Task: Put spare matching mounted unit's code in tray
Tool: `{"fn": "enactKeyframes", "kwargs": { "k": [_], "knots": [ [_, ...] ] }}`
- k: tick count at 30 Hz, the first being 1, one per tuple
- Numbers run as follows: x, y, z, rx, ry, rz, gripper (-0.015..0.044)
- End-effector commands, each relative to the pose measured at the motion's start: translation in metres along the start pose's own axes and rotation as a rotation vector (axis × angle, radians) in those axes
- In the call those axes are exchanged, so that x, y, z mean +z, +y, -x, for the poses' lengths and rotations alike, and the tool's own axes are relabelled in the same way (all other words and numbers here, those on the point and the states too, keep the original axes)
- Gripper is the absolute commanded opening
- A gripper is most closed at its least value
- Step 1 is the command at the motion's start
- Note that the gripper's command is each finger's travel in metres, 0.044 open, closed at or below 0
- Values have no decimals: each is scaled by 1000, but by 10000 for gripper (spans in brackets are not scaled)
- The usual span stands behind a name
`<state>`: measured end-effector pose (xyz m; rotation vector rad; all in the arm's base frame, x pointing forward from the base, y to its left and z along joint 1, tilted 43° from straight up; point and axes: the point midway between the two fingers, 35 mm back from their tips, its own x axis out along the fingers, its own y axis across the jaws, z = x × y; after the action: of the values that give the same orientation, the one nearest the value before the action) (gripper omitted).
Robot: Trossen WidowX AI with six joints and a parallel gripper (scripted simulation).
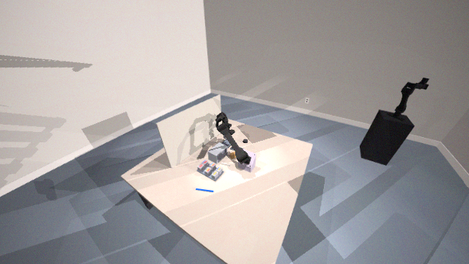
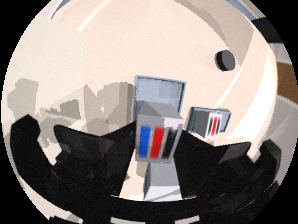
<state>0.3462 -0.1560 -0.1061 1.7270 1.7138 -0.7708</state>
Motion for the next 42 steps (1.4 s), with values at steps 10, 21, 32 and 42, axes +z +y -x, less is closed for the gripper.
{"fn": "enactKeyframes", "kwargs": {
  "k": [10, 21, 32, 42],
  "knots": [
    [-1, -1, -12, 3, 7, -7, 0],
    [-2, -2, -21, 3, 8, -7, 0],
    [-2, -3, -30, 3, 9, -7, 0],
    [-3, -4, -38, 3, 10, -7, 0]
  ]
}}
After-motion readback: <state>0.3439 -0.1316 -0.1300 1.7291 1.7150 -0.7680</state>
